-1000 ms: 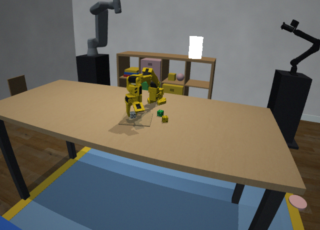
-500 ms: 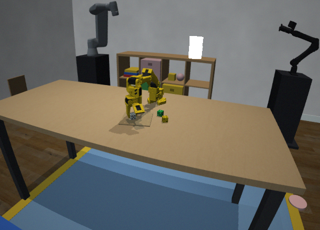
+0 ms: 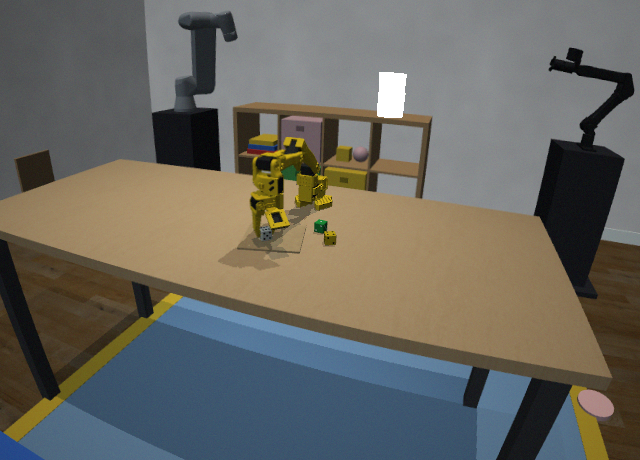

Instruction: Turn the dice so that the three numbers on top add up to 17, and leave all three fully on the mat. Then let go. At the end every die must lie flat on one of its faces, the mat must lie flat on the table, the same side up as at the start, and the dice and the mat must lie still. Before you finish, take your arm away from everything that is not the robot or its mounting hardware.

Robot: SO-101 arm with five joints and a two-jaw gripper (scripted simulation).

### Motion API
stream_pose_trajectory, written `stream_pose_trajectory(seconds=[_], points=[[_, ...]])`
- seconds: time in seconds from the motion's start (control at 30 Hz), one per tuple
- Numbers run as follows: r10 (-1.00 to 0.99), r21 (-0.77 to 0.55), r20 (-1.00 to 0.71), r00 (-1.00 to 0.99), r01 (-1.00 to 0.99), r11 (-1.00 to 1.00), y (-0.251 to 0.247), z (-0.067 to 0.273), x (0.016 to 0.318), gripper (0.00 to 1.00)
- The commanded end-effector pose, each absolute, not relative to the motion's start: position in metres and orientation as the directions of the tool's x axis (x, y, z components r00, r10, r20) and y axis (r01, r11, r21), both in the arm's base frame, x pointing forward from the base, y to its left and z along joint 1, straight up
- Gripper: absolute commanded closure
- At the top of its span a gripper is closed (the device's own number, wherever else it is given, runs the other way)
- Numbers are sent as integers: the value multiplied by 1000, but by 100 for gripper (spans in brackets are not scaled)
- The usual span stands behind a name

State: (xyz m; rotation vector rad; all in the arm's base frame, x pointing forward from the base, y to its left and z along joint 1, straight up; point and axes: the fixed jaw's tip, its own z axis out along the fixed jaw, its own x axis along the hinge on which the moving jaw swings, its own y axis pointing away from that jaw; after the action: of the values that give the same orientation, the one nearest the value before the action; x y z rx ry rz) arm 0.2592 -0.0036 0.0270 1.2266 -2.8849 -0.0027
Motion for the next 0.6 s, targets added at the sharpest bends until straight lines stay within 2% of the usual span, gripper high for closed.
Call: stream_pose_trajectory(seconds=[0.0,0.57], points=[[-734,-34,-30,-678,-733,679,-1,36,265,100],[-734,-34,-30,-678,-733,679,-1,30,265,100]])
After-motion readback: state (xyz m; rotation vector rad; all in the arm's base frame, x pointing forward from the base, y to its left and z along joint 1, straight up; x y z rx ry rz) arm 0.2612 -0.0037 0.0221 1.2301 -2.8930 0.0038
